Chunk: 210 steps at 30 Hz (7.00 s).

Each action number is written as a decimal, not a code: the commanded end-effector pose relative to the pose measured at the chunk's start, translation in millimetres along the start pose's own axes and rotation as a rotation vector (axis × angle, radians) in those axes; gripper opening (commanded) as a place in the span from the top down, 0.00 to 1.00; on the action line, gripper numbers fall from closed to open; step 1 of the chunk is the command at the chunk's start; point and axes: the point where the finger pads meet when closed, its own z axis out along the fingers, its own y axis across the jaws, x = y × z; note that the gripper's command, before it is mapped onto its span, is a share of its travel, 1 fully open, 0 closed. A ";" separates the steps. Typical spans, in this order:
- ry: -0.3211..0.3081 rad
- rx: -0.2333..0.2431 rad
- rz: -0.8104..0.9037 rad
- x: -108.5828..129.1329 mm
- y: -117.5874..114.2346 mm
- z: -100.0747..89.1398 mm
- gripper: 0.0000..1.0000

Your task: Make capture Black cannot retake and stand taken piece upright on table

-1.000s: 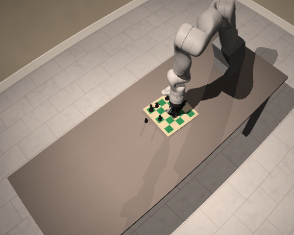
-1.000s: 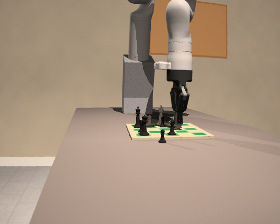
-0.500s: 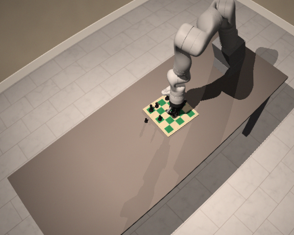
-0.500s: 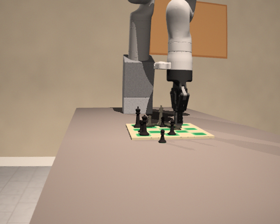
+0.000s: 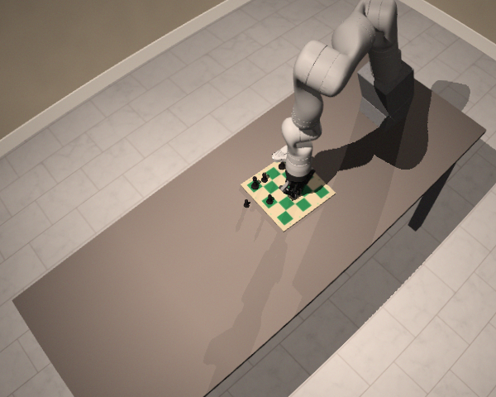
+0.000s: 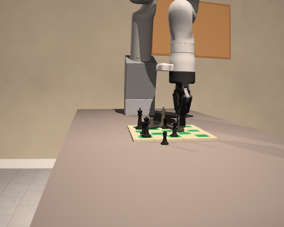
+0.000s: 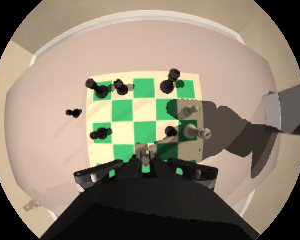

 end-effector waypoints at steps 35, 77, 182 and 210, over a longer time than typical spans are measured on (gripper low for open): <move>0.000 0.000 0.000 0.1 0.0 1.2 1.00; 0.000 0.000 0.000 0.1 0.0 -8.9 0.63; 0.000 0.000 0.000 0.0 0.0 -131.3 0.00; 0.000 0.000 0.000 0.0 0.0 -163.5 0.00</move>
